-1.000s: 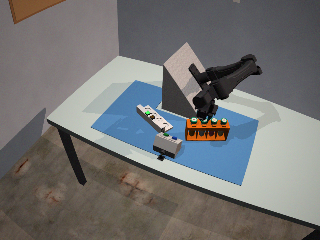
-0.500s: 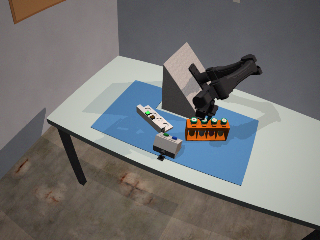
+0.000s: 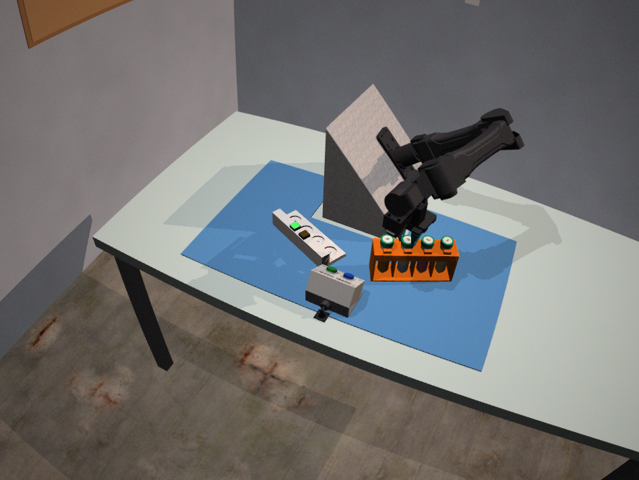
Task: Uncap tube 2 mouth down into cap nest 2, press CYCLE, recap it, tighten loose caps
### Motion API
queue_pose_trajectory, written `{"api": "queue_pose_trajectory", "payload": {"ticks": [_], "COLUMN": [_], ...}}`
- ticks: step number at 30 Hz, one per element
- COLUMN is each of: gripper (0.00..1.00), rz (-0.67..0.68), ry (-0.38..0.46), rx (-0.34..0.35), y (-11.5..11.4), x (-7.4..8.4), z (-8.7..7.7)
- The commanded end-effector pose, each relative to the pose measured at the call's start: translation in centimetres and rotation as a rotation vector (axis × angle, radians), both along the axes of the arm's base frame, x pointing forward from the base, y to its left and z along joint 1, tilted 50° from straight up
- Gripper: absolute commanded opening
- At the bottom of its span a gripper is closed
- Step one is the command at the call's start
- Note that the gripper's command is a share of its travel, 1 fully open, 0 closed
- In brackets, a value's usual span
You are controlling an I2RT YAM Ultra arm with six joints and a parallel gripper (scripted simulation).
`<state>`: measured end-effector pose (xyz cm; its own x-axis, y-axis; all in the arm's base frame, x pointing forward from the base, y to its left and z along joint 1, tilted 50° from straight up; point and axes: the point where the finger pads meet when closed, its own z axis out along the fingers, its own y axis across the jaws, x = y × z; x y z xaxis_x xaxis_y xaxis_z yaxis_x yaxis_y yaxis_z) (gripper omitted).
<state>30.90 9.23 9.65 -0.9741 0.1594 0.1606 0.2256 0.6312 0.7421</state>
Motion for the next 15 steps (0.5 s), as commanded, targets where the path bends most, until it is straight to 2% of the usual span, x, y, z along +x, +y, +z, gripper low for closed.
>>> {"api": "queue_pose_trajectory", "payload": {"ticks": [1,8,15], "gripper": [0.00,0.00,0.00], "rz": [-0.100,-0.158,-0.158], "ry": [0.095,0.162,0.162], "rx": [0.005,0.007,0.007], "y": [-0.20,-0.20,-0.20], "x": [0.28,0.28,0.28], "z": [0.22,0.21,0.21]}}
